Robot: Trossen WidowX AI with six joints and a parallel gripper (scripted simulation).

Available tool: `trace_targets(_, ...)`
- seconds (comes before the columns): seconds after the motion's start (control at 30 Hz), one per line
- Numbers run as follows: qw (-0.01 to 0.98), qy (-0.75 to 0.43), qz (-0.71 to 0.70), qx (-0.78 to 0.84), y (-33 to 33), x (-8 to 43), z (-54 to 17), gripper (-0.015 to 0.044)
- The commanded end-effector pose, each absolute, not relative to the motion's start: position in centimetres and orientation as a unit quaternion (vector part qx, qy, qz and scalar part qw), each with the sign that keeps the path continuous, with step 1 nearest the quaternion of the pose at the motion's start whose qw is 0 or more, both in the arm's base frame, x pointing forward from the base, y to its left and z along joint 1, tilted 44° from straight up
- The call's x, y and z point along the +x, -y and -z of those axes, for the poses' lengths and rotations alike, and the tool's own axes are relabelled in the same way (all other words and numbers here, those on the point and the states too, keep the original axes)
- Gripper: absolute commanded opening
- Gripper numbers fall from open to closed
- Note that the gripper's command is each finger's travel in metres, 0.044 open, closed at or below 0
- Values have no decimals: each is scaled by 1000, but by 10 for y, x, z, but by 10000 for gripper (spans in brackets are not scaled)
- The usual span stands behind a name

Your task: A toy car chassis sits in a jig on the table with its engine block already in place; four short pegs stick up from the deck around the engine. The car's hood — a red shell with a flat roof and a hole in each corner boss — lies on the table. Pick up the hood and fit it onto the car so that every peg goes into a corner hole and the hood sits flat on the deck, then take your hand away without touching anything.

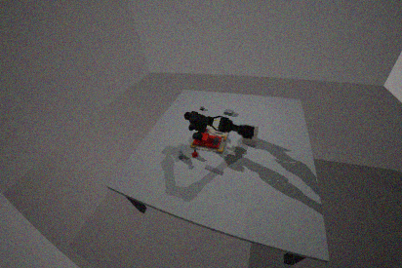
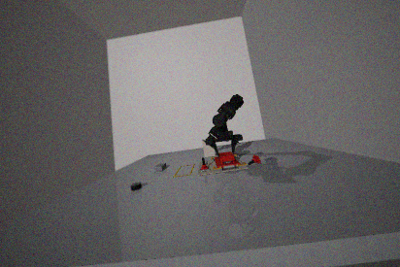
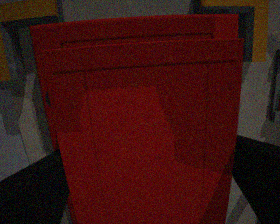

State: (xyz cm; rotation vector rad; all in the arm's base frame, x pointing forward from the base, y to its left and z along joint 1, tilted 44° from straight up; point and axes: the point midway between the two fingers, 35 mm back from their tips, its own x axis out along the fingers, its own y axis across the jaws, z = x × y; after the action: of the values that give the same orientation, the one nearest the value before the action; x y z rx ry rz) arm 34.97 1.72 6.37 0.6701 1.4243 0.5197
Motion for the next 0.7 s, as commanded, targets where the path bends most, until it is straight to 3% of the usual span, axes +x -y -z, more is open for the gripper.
trace_targets(0.0,678,-631,-232,297,-14,351,-67,0)
trace_targets(0.67,678,-631,-232,297,-16,351,-65,0)
